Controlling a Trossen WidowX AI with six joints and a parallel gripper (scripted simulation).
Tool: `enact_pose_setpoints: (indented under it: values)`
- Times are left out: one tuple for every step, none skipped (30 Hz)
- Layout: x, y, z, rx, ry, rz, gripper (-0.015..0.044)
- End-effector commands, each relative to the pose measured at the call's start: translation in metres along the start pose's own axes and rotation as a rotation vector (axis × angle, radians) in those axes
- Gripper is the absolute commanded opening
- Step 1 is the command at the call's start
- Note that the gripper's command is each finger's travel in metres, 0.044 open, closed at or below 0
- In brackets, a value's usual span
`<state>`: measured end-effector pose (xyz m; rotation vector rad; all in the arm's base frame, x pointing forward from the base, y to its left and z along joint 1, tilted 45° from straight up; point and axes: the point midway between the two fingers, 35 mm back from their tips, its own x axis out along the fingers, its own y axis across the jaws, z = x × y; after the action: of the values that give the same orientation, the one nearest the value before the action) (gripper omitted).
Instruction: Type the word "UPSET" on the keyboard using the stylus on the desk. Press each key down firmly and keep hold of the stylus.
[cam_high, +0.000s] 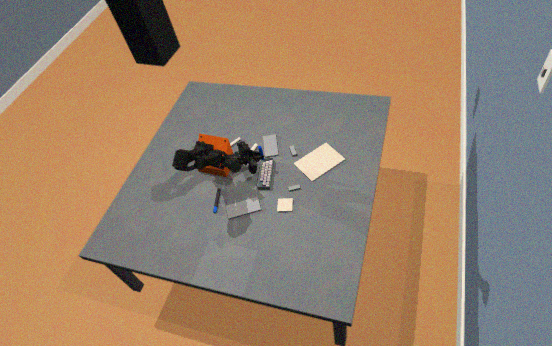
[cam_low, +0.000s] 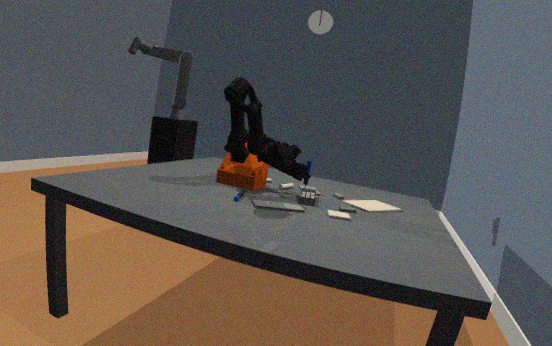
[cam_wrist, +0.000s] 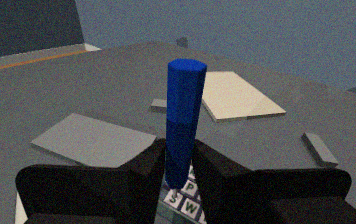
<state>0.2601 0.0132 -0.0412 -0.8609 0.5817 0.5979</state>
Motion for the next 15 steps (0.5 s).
enact_pose_setpoints:
  values:
    - [0.001,0.0016,-0.0016,-0.004,-0.004,0.006,0.0081]
    - [0.0012,0.0016,-0.0022,-0.004,-0.004,0.006,0.0081]
    - [0.0014,0.0016,-0.0028,-0.004,-0.004,0.006,0.0081]
    - [0.0016,0.0016,-0.0034,-0.004,-0.004,0.006,0.0081]
    - [0.0017,0.0017,-0.0039,-0.004,-0.004,0.006,0.0081]
    - [0.0019,0.0017,-0.0043,-0.004,-0.004,0.006,0.0081]
    - [0.002,0.0017,-0.0047,-0.004,-0.004,0.006,0.0081]
    - [0.0021,0.0017,-0.0051,-0.004,-0.004,0.006,0.0081]
    - [0.0022,0.0017,-0.0055,-0.004,-0.004,0.006,0.0081]
    - [0.0024,0.0017,-0.0058,-0.004,-0.004,0.006,0.0081]
    - [0.0025,0.0017,-0.0062,-0.004,-0.004,0.006,0.0081]
    - [0.0026,0.0017,-0.0066,-0.004,-0.004,0.006,0.0081]
    - [0.0027,0.0017,-0.007,-0.004,-0.004,0.006,0.0081]
    - [0.0029,0.0017,-0.0074,-0.004,-0.004,0.007,0.0081]
    - [0.003,0.0017,-0.0078,-0.004,-0.004,0.007,0.0081]
